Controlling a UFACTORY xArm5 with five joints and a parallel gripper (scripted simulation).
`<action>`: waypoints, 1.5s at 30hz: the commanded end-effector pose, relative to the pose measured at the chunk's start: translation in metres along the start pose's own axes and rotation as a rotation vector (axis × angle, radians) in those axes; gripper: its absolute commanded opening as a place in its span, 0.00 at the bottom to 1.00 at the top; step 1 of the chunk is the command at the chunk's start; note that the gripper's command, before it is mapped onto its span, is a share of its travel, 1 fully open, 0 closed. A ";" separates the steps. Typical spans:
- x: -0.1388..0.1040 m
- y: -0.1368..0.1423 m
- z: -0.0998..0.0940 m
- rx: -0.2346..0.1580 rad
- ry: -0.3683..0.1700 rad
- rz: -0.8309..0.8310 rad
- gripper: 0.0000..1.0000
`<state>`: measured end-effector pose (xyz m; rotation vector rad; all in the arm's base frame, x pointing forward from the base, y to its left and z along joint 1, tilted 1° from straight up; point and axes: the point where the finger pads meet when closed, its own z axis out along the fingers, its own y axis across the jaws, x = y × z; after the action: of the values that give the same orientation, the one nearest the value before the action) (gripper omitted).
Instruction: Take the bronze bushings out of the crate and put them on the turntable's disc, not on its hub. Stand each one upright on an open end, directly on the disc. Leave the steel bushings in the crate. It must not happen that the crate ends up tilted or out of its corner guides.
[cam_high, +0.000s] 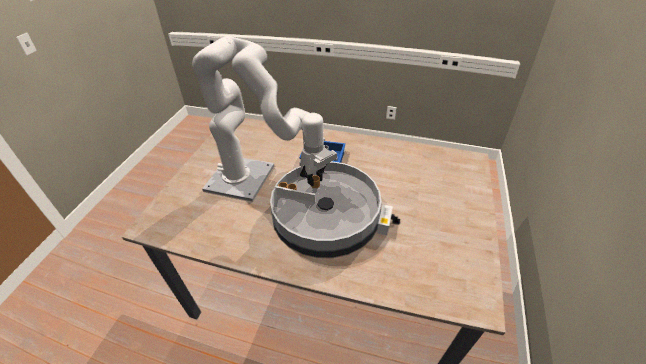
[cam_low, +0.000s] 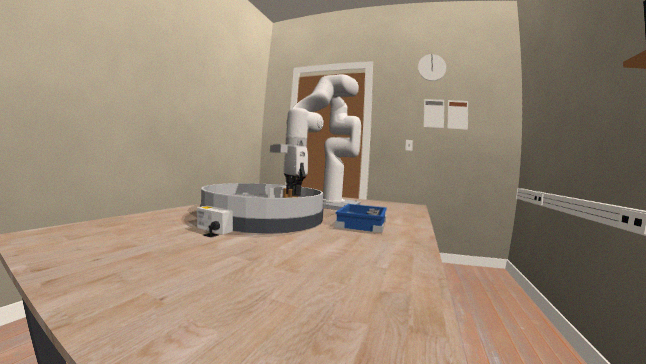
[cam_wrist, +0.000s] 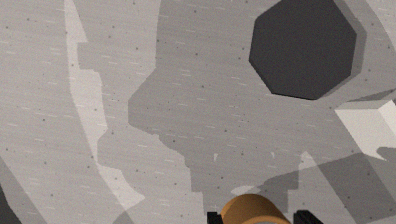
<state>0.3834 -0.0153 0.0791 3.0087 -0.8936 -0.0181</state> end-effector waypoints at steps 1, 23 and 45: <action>0.001 -0.001 -0.001 0.002 0.003 0.000 0.00; 0.001 -0.001 0.004 0.002 0.003 0.000 0.00; 0.001 -0.001 0.005 0.002 0.003 0.000 0.49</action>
<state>0.3835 -0.0152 0.0732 3.0087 -0.8936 -0.0181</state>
